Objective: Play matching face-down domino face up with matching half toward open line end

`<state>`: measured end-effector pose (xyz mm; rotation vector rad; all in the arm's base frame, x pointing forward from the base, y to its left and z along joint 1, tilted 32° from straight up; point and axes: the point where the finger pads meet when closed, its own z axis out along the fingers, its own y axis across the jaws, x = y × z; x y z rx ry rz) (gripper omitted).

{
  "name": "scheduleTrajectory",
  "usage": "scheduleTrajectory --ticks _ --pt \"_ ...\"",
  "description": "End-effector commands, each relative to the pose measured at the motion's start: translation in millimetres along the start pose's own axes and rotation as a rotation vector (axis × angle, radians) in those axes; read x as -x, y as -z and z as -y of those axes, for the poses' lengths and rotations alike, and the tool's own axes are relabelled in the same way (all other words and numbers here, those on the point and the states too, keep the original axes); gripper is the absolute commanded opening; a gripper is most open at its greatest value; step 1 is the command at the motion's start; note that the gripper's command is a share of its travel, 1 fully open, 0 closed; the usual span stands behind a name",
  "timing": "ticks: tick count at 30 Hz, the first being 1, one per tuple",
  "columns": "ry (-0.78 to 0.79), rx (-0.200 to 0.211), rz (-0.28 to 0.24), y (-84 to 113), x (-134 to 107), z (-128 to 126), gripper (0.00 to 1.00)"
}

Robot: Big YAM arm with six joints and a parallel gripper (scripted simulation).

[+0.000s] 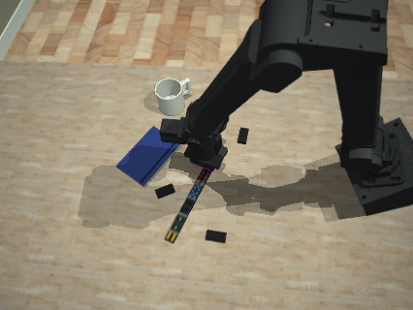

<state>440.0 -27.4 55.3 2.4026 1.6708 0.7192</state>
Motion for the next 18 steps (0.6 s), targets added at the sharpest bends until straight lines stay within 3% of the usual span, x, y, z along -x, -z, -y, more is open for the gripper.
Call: scheduleTrajectory --ticks 1,18 --pt "0.002 0.006 0.0 1.6 -0.7 -3.4 0.2" --pt "0.001 0.004 0.0 1.6 -0.5 -3.4 0.2"
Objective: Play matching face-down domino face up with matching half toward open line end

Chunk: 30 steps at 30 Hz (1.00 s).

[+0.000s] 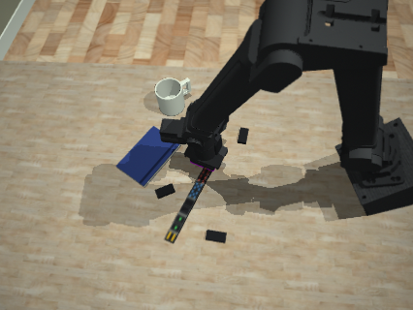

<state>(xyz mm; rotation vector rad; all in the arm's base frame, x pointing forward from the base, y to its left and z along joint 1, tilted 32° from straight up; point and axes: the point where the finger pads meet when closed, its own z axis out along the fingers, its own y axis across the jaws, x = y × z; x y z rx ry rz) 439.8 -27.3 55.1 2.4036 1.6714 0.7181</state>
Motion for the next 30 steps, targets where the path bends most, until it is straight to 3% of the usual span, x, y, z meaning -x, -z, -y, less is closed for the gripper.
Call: scheduleTrajectory --ticks 1,30 --pt "0.002 0.005 0.0 1.5 -0.6 -4.3 0.2" --pt "0.006 -0.001 0.003 0.5 -0.8 -10.2 0.2"
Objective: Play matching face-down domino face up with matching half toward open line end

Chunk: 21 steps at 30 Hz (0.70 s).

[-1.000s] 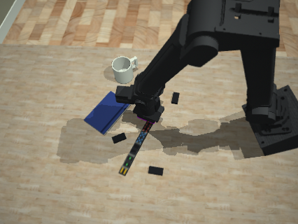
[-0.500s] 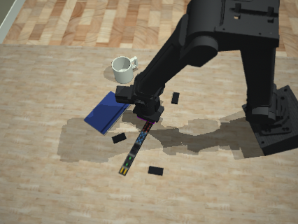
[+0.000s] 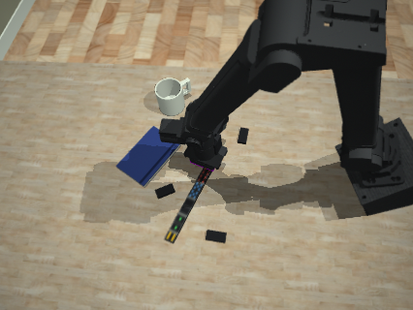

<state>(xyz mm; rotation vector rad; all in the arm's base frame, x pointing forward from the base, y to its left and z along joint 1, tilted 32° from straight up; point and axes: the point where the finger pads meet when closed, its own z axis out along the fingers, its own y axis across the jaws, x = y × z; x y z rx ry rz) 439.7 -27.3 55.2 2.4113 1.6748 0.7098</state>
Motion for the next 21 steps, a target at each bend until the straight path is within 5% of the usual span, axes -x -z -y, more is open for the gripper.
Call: scheduleTrajectory --ticks 1,19,20,21 --pt "0.008 0.007 0.001 0.4 -0.8 -10.2 0.2" --pt "0.009 0.002 0.003 0.5 -0.7 -11.1 0.2" --pt "0.001 0.001 0.001 2.0 -0.8 -3.6 0.93" --pt "0.002 0.0 0.001 1.8 -0.8 -4.3 0.93"
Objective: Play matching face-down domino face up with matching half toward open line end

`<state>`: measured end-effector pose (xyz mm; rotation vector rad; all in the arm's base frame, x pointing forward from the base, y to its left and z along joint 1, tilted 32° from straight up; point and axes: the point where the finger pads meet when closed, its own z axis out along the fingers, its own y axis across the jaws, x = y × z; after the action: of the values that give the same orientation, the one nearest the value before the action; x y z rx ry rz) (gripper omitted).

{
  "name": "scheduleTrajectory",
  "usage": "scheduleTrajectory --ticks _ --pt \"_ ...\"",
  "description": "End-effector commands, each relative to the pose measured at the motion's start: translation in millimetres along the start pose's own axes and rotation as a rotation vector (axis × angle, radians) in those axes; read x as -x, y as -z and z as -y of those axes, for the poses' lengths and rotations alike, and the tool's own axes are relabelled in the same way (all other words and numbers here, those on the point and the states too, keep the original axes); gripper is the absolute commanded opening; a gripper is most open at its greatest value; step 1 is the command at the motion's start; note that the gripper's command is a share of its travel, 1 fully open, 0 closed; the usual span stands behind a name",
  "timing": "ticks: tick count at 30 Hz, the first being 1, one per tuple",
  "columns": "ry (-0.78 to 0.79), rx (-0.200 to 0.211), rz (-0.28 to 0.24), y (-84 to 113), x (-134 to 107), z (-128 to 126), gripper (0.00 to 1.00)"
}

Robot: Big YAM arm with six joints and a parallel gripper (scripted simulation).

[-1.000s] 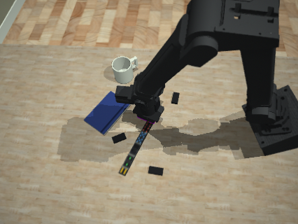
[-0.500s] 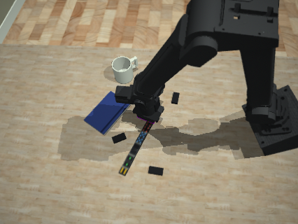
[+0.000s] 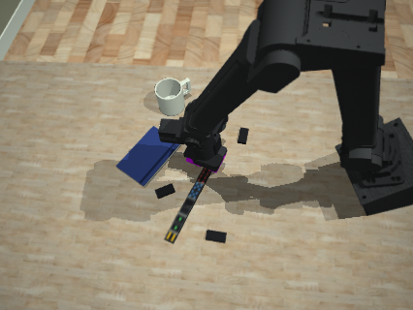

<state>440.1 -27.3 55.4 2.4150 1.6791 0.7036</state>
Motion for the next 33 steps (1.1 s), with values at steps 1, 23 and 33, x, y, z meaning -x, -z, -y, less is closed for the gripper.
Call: scheduleTrajectory --ticks 1,23,33 --pt "0.002 0.006 0.0 1.7 -0.7 -4.5 0.93" --pt "0.006 0.007 0.001 0.4 -0.9 -8.9 0.93" --pt "-0.001 -0.001 0.0 2.6 -0.4 -1.2 0.93"
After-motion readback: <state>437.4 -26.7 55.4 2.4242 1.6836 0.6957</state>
